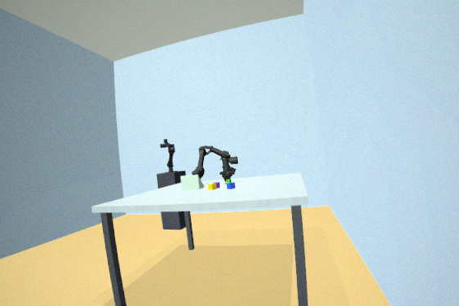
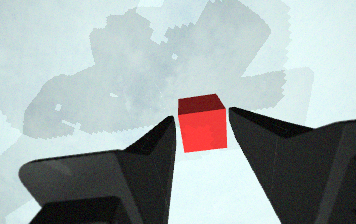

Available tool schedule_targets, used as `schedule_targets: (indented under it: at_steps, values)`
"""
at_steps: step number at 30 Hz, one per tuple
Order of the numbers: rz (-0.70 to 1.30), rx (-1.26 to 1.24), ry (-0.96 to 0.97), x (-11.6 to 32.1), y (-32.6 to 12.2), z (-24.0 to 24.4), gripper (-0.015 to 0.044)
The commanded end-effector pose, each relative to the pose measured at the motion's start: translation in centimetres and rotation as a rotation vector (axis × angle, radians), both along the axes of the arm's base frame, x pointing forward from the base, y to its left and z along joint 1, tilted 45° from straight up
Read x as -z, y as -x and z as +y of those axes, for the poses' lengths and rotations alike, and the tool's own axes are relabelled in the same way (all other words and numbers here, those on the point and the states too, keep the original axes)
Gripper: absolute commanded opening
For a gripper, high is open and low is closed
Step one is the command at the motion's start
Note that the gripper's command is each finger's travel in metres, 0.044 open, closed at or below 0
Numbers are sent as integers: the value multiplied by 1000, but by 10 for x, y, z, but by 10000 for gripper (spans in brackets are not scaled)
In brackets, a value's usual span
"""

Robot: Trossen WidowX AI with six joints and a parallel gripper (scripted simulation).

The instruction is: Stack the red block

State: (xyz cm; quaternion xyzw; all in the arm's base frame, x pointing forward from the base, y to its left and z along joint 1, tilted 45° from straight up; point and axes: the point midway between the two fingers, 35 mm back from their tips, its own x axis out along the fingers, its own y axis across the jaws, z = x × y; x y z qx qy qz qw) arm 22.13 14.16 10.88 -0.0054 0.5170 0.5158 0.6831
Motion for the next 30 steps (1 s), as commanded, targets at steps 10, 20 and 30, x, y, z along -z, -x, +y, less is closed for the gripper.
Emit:
schedule_targets:
  at_steps: [10,20,30]
  values:
    - [5,4,-4,-2,0,-1,19]
    - [6,4,-2,-31,-3,-31,0]
    - [7,4,0,-64,-7,-65,0]
